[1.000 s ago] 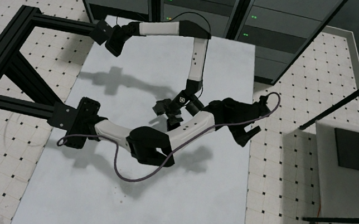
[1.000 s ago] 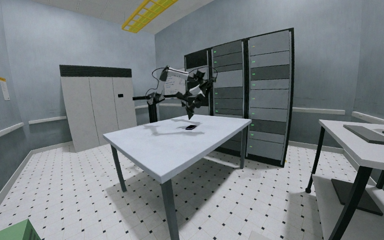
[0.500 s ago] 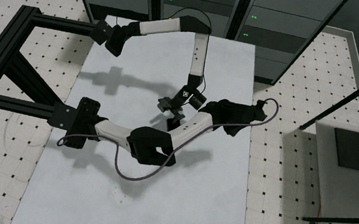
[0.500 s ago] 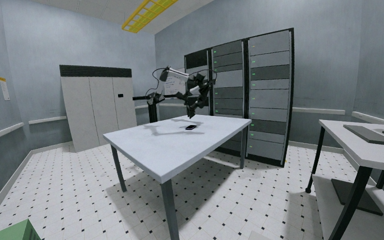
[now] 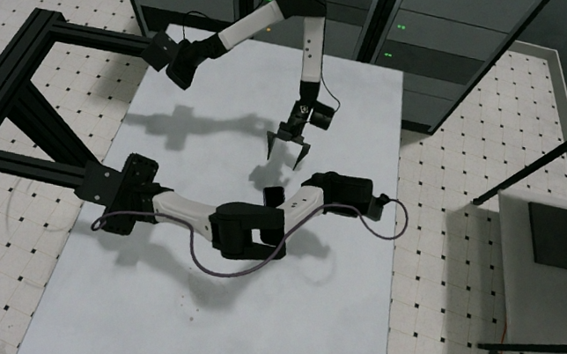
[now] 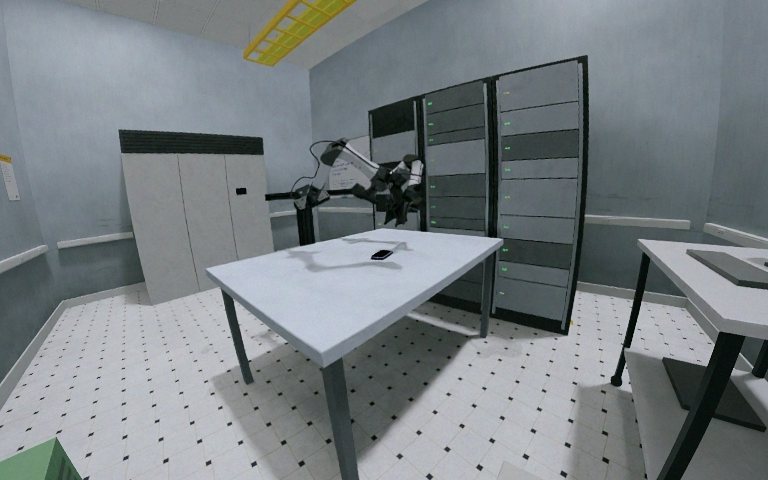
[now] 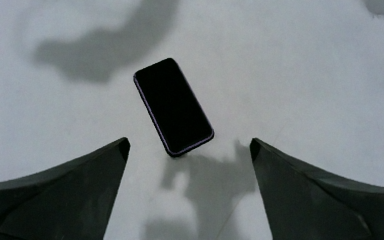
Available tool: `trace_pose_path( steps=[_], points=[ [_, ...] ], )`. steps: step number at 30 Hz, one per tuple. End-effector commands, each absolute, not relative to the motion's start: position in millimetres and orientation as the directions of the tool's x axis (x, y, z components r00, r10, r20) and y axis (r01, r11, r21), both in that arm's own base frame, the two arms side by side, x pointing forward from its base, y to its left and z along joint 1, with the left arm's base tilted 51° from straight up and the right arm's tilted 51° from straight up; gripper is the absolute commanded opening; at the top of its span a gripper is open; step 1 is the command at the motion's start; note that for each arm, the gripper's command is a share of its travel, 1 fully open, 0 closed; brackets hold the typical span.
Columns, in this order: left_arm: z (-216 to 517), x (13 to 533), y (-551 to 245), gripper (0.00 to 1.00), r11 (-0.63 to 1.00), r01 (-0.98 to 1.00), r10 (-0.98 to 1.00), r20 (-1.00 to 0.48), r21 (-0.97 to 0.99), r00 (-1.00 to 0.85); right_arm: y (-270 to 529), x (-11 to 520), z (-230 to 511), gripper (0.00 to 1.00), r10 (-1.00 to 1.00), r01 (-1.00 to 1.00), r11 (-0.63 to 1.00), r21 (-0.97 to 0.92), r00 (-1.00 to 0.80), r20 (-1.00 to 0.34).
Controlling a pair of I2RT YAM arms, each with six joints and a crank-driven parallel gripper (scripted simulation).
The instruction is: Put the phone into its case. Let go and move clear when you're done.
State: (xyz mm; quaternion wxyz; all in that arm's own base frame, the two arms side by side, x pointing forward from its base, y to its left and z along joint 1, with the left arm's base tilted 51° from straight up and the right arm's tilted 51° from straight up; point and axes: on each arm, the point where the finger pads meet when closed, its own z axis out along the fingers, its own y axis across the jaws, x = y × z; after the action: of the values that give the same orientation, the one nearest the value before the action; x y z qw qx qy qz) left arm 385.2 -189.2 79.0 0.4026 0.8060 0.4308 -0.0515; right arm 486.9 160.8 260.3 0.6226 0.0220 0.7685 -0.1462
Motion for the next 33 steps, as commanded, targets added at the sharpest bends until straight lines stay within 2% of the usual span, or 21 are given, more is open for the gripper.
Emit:
trace_pose_path(
  steps=[1, 4, 6, 9, 21, 27, 33],
  points=[
    [118.1, 380.8, -199.5, 1.0, -0.187, 0.688, 0.55, -0.506, 0.701, 0.665, 162.3, 498.3, 226.0, 0.0, 0.122, 0.245, 0.968, 0.06, -0.245, -0.962],
    [126.2, 374.9, -193.6, 1.0, -0.155, 0.684, 0.527, -0.525, 0.713, 0.668, 154.7, 500.3, 202.0, 0.0, 0.243, 0.292, 0.942, 0.165, -0.257, -0.935],
    [126.2, 374.9, -193.6, 1.0, -0.155, 0.684, 0.527, -0.525, 0.713, 0.668, 154.7, 500.3, 202.0, 0.0, 0.243, 0.292, 0.942, 0.165, -0.257, -0.935],
    [134.0, 368.9, -188.7, 1.0, -0.126, 0.678, 0.502, -0.542, 0.724, 0.673, 146.8, 501.8, 175.8, 0.0, 0.408, 0.359, 0.881, 0.306, -0.252, -0.877],
    [136.2, 359.8, -180.3, 1.0, -0.103, 0.683, 0.498, -0.557, 0.723, 0.665, 103.7, 487.9, 83.0, 0.0, 0.804, 0.626, 0.522, 0.579, -0.135, -0.579],
    [138.5, 361.2, -180.2, 1.0, -0.102, 0.679, 0.498, -0.554, 0.727, 0.667, 88.8, 474.6, 55.7, 0.0, 0.843, 0.696, 0.437, 0.571, -0.096, -0.529],
    [138.5, 361.1, -180.4, 1.0, -0.102, 0.679, 0.497, -0.554, 0.727, 0.667, 82.6, 467.0, 43.7, 0.0, 0.84, 0.714, 0.432, 0.551, -0.098, -0.533]
  ],
)
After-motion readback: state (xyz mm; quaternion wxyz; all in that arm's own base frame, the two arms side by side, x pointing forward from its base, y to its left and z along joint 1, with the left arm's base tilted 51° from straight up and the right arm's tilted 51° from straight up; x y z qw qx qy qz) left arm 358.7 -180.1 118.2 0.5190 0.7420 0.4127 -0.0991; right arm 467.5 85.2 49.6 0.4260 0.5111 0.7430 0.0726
